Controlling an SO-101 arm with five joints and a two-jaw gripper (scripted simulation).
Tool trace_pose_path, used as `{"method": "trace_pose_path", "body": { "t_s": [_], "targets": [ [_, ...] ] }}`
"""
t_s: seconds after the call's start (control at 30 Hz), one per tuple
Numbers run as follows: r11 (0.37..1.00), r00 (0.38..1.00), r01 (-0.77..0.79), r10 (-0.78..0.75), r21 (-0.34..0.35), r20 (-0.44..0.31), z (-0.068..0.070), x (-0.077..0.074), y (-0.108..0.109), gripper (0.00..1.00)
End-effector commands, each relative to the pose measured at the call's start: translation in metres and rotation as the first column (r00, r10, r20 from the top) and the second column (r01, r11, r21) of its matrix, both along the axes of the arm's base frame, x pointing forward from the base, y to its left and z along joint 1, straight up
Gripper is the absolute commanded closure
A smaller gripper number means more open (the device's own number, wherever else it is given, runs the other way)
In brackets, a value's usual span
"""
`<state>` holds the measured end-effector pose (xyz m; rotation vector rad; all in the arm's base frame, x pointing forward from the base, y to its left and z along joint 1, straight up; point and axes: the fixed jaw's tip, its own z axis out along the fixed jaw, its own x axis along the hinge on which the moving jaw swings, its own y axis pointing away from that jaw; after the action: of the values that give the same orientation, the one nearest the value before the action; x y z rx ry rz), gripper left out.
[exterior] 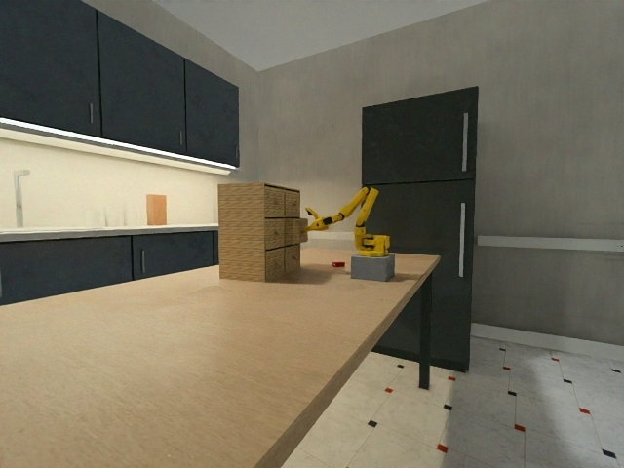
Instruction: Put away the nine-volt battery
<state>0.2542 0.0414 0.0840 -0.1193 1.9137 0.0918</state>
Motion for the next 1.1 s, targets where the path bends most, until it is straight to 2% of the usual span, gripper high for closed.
{"method": "trace_pose_path", "body": {
  "t_s": [0.0,0.43,1.07],
  "targets": [
    [1.0,1.0,-0.002,0.002,0.001,0.002,0.0009,-0.0025,0.0,1.0],
    [1.0,1.0,-0.002,0.002,0.001,0.002,0.0009,-0.0025,0.0,1.0],
    [1.0,1.0,-0.001,0.001,0.001,0.001,0.0009,-0.0119,-0.0014,1.0]
  ]
}}
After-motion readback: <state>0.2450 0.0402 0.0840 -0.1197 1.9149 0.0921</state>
